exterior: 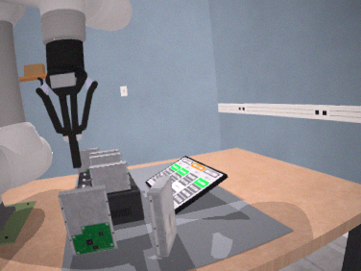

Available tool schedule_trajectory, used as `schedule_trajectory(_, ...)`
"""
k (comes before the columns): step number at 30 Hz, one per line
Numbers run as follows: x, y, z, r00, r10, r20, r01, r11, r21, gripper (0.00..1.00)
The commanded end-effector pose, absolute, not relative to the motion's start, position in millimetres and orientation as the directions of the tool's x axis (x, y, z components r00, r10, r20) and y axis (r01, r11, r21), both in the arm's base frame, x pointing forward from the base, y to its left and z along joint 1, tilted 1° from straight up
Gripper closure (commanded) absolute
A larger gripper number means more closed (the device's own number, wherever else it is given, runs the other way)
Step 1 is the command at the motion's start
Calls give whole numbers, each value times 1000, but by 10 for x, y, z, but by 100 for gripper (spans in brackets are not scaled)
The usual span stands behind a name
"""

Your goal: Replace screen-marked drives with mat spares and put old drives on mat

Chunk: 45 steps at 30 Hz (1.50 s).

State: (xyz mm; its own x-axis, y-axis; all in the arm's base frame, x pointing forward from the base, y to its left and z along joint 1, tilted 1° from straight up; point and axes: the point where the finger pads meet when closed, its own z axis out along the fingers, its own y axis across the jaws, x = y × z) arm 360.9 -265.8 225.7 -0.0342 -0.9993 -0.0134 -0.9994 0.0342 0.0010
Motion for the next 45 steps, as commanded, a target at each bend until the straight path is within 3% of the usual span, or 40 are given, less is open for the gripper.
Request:
schedule_trajectory(1, 3612, -2660, 2262, -34, -999, -13, -999, 34, 0, 90)
schedule_trajectory(9, 3846, -2751, 2286, 128, -992, -13, -992, -128, -2, 90)
schedule_trajectory(12, 4295, -2901, 2306, 366, -931, -11, -931, -366, -5, 90)
schedule_trajectory(21, 5192, -3110, 2252, 706, -708, 0, -708, -706, -3, 90)
schedule_trajectory(22, 5192, -3110, 2252, 738, -674, 0, -674, -738, -4, 11)
schedule_trajectory(27, 5192, -3110, 2252, 849, -529, -7, -529, -849, -11, 11)
schedule_trajectory(45, 5192, -3110, 2252, 849, -529, -7, -529, -849, -11, 11)
